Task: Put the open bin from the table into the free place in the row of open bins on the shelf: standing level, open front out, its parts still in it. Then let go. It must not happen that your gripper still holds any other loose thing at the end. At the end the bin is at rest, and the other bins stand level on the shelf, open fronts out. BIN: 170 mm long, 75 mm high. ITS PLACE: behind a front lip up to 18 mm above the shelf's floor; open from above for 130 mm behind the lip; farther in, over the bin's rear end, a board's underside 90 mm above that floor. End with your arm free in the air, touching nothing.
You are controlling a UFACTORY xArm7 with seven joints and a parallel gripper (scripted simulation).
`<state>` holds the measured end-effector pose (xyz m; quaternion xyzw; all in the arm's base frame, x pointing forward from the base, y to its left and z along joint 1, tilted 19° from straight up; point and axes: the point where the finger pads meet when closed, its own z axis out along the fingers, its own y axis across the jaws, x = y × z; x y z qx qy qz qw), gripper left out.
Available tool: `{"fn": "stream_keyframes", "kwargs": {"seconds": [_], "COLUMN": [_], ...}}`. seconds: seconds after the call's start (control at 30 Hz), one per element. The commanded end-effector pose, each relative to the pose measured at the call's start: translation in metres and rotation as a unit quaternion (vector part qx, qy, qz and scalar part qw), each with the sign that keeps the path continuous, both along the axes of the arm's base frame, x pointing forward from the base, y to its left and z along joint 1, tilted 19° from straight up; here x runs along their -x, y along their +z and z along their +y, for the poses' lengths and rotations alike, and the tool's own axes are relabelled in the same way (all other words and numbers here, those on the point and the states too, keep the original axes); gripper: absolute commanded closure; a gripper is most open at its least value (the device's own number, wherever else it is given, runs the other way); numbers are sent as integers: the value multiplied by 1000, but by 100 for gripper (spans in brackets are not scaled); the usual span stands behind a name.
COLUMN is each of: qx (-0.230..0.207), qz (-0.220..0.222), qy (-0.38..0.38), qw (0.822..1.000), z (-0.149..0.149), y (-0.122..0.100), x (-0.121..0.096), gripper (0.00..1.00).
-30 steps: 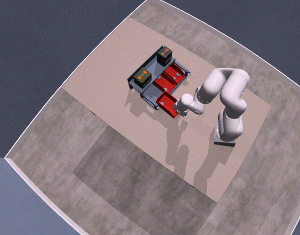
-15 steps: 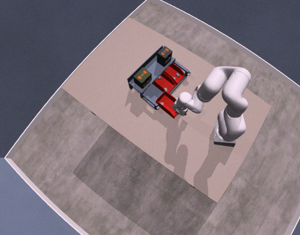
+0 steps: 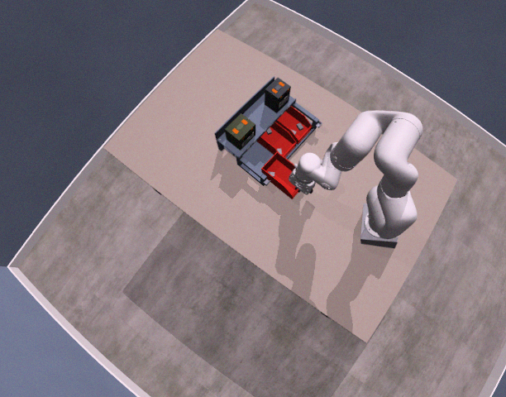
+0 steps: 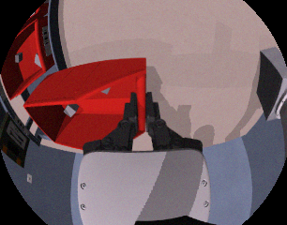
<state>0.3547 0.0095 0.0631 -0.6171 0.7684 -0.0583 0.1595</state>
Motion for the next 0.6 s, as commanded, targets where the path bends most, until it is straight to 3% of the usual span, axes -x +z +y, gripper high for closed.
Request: {"fn": "stream_keyframes", "kwargs": {"seconds": [0.0, 0.57], "qx": [-2, -2], "qz": [0, 0], "qy": [1, 0], "qw": [1000, 1000], "z": [-1, -3], "y": [1, 4], "x": [-3, -12], "gripper": [100, 100]}}
